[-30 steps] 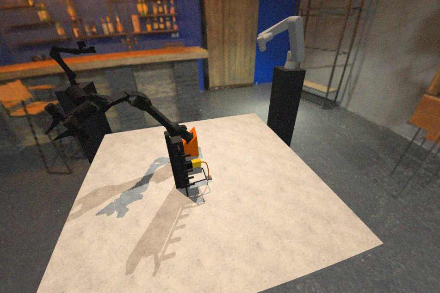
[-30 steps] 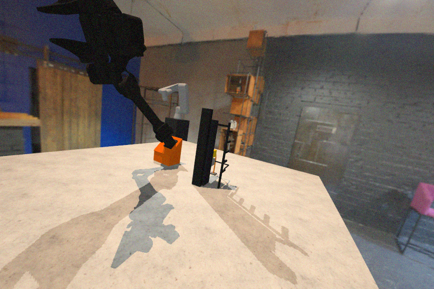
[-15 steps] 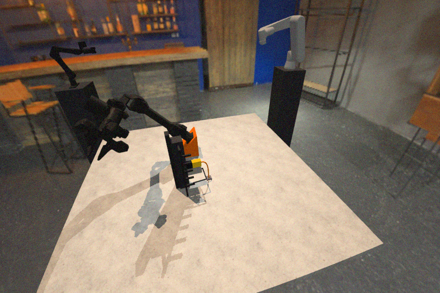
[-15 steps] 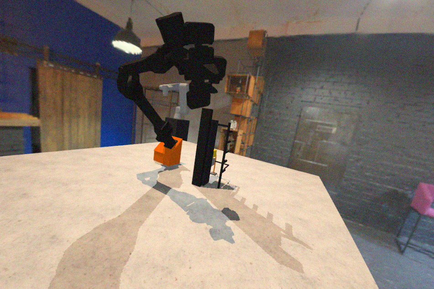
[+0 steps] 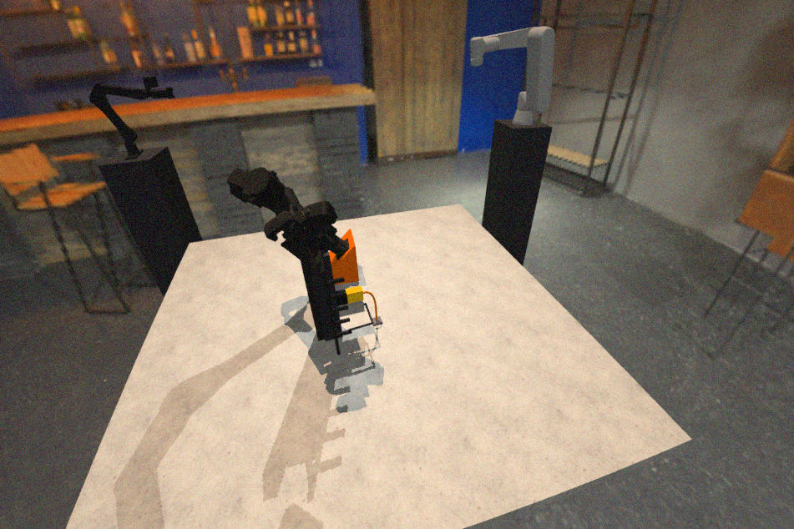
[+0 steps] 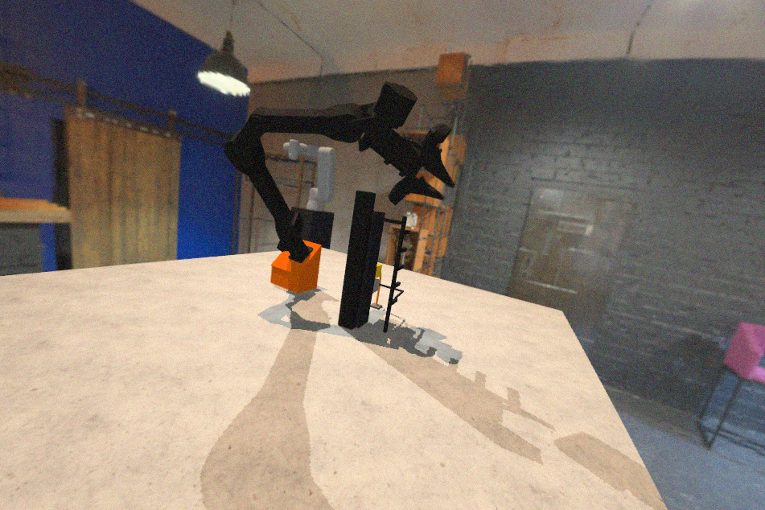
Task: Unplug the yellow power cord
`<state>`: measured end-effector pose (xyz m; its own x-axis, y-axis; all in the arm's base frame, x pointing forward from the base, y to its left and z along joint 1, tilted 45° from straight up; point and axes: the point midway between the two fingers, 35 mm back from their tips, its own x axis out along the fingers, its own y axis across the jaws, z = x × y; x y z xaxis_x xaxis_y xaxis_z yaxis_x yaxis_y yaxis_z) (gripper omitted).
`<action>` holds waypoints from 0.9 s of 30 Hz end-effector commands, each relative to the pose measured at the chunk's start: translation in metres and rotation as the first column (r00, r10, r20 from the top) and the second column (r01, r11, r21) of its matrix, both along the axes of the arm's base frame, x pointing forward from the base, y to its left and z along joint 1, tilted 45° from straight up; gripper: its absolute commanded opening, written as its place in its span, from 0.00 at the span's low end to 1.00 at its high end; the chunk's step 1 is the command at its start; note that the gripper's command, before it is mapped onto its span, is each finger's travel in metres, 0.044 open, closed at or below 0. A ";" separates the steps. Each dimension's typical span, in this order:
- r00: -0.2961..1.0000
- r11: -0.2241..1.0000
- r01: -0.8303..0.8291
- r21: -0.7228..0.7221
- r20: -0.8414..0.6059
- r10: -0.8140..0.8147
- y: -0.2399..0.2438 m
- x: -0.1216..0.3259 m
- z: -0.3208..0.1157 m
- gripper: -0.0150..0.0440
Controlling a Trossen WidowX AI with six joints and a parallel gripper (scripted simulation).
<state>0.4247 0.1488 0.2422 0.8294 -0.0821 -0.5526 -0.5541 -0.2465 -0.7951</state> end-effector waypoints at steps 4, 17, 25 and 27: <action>0.961 0.999 -0.008 -0.040 -0.277 -0.003 0.030 -0.038 -0.091 0.53; 0.638 0.818 0.129 -0.560 -0.585 -0.501 -0.038 -0.145 -0.228 0.53; 0.600 0.771 0.120 -0.626 -0.573 -0.558 -0.046 -0.156 -0.234 0.53; 0.600 0.771 0.120 -0.626 -0.573 -0.558 -0.047 -0.156 -0.233 0.53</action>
